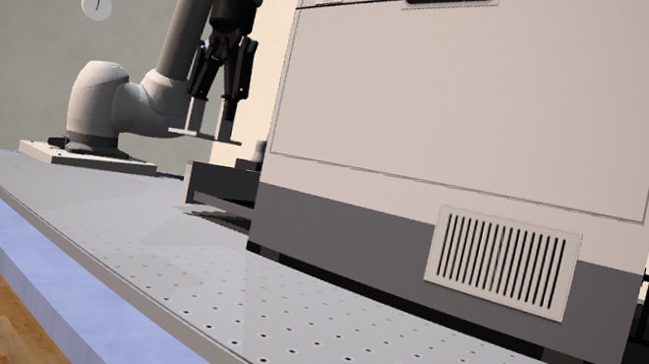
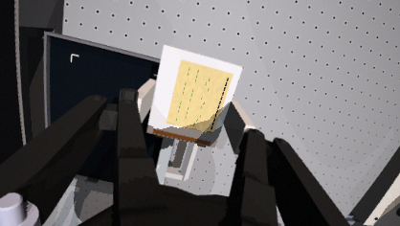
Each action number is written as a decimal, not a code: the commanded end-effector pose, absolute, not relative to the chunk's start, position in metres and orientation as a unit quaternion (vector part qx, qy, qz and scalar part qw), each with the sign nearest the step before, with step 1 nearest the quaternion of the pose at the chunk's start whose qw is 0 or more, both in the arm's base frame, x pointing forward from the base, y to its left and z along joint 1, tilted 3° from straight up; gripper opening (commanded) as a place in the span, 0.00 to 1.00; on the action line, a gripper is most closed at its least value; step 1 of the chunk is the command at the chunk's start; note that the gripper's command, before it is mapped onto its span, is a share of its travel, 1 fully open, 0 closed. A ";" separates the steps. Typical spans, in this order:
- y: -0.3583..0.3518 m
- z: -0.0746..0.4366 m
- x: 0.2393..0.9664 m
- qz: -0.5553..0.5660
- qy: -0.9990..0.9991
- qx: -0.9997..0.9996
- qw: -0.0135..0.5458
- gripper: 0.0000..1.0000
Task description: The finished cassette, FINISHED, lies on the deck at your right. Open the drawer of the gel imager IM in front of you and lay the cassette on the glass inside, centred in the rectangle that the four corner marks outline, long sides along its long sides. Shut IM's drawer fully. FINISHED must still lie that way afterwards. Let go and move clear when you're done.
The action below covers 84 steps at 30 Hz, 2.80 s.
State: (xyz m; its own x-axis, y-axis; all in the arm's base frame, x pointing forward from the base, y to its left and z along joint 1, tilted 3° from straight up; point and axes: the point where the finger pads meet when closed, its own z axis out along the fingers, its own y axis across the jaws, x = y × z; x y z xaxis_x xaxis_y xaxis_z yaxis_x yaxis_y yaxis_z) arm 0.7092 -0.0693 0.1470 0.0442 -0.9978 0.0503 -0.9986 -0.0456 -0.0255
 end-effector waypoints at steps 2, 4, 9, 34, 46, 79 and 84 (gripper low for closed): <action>-0.050 0.146 0.714 0.027 -0.691 0.722 0.008 0.10; -0.050 0.146 0.714 0.027 -0.691 0.722 0.008 0.10; -0.026 0.145 0.719 0.027 -0.691 0.722 0.008 0.10; 0.039 0.142 0.733 0.027 -0.691 0.722 0.008 0.10; 0.039 0.138 0.742 0.027 -0.691 0.722 0.008 0.10; 0.040 0.121 0.776 0.027 -0.691 0.722 0.008 0.10; 0.040 0.118 0.782 0.027 -0.691 0.722 0.008 0.10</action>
